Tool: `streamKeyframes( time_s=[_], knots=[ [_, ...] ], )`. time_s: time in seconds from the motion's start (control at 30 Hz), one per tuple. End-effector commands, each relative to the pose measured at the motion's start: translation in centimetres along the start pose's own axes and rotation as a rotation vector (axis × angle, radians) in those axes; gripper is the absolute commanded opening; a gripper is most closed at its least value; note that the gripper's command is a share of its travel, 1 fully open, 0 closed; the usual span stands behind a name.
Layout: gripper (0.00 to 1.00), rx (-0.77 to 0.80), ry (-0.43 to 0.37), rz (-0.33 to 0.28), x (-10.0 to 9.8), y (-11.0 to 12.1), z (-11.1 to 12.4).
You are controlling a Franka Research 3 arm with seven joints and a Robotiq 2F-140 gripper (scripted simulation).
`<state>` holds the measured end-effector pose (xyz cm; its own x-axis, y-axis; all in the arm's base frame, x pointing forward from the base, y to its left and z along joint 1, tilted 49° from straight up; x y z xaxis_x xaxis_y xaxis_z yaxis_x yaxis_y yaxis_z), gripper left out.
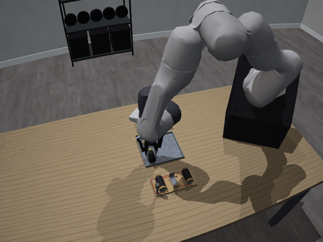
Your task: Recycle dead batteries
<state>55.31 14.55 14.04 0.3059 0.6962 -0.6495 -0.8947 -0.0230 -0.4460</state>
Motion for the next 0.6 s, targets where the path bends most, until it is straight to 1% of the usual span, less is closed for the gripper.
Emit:
streamKeyframes(
  time_s=[0.0,0.2,0.3,0.57],
  knots=[
    [0.16,-0.006,0.004,-0.002,0.0,-0.1,-0.1],
    [0.16,-0.006,0.004,-0.002,0.0,-0.1,-0.1],
    [0.16,-0.006,0.004,-0.002,-0.4,-0.1,-0.1],
    [0.16,-0.006,0.004,-0.002,-3.8,-0.1,-0.1]
  ],
)
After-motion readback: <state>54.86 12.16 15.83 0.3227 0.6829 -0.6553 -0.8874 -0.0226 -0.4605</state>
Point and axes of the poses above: the point where the finger pads meet when closed, its own x axis out along the fingers, its own y axis across the jaws, z = x × y, the point moved 8 cm from there along -x, back along the fingers, and after that the axes turned 3 degrees about -x, right-handed, at the moved point
